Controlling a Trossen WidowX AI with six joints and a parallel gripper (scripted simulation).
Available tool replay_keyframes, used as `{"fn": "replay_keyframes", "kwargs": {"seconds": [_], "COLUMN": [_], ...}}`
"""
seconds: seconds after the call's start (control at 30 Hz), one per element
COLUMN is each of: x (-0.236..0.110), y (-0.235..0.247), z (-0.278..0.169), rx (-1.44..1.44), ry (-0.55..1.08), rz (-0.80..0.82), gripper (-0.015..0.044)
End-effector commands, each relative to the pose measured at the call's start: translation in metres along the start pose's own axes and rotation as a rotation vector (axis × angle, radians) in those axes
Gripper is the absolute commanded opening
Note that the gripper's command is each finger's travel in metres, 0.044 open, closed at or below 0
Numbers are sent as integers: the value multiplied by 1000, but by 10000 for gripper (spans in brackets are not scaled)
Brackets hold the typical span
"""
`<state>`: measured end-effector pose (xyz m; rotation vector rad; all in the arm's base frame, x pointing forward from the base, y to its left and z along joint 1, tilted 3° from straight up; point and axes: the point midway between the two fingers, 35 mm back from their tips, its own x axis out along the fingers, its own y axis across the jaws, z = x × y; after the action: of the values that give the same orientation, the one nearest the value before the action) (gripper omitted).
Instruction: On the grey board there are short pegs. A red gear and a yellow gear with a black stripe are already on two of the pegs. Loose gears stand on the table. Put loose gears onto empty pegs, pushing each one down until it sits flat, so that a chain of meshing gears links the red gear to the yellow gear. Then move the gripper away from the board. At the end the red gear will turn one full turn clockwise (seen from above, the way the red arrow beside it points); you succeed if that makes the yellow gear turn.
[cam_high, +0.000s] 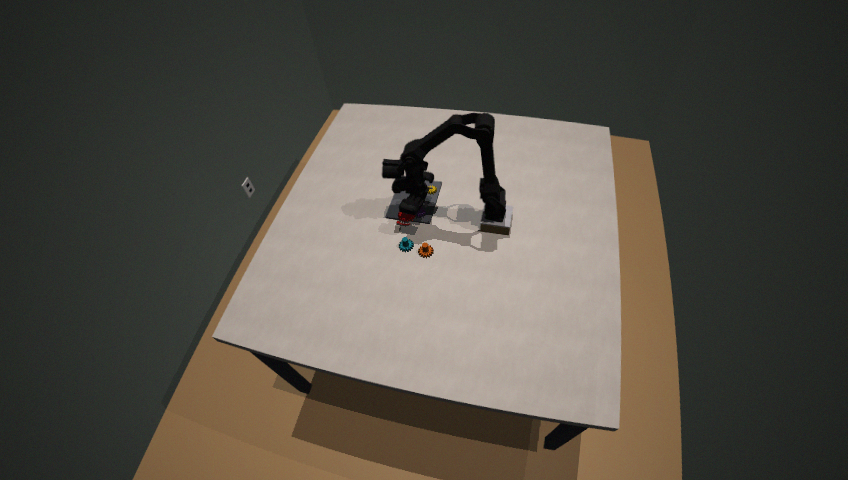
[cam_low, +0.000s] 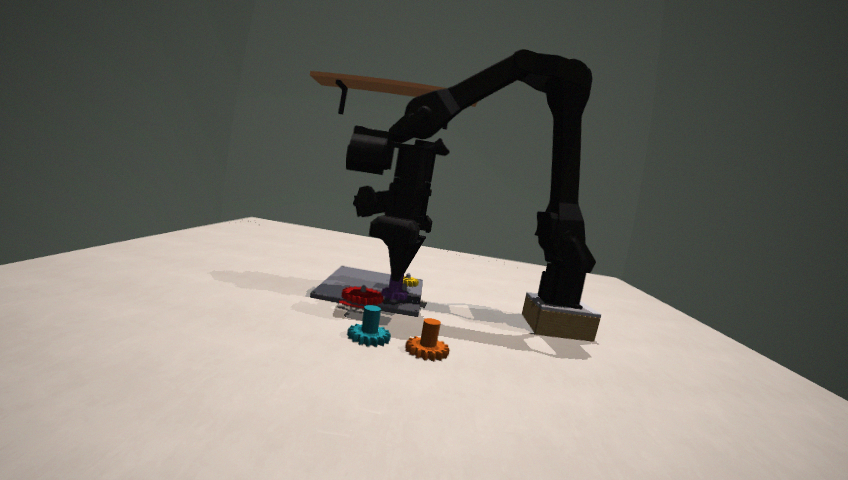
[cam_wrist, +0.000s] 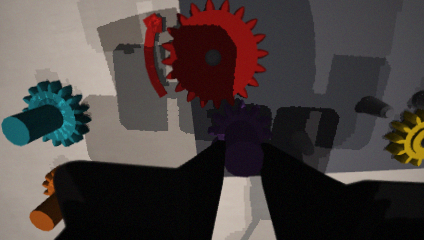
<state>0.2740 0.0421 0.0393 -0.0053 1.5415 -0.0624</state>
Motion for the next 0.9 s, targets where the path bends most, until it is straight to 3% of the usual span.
{"fn": "replay_keyframes", "kwargs": {"seconds": [0.0,0.63,0.87], "x": [1,4,5], "y": [-1,-1,0], "z": [0,0,0], "rx": [5,-455,-408], "ry": [0,1,1], "rz": [-4,-4,-4], "gripper": [0,0,0]}}
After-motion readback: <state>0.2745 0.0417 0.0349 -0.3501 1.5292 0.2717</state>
